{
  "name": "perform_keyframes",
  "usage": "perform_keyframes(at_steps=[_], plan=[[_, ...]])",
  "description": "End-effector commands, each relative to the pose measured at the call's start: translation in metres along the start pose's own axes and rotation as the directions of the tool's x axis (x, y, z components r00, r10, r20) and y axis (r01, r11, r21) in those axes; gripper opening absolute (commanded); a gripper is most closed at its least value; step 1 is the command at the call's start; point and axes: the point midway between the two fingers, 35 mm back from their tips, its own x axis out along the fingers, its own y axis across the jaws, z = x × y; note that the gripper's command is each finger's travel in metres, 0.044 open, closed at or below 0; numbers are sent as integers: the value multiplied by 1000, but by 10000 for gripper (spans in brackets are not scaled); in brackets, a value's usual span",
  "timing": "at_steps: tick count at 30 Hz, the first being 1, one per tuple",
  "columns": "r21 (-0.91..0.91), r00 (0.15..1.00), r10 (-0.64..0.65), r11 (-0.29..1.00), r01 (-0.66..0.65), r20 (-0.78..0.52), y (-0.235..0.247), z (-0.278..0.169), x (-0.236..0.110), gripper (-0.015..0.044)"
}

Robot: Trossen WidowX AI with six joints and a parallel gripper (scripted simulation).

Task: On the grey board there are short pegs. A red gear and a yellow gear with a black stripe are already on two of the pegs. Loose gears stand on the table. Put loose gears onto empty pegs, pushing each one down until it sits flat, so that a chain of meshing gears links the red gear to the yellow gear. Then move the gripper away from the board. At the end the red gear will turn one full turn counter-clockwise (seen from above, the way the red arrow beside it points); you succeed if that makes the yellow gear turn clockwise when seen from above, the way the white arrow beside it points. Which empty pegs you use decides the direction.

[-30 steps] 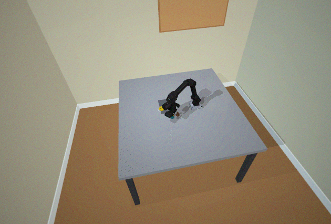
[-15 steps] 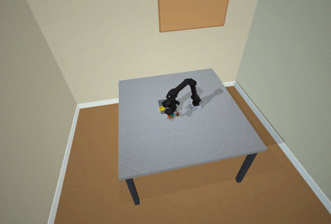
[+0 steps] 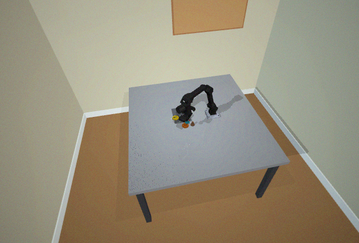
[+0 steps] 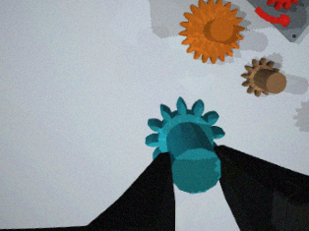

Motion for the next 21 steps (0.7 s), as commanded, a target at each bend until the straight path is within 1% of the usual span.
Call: perform_keyframes(at_steps=[1, 7, 21], plan=[[-2, 1000, -4, 1000, 4, 2, -3, 0, -9, 0], [-1, 1000, -5, 1000, 5, 2, -5, 0, -16, 0], [-1, 1000, -6, 1000, 6, 5, -21, 30, -2, 0]])
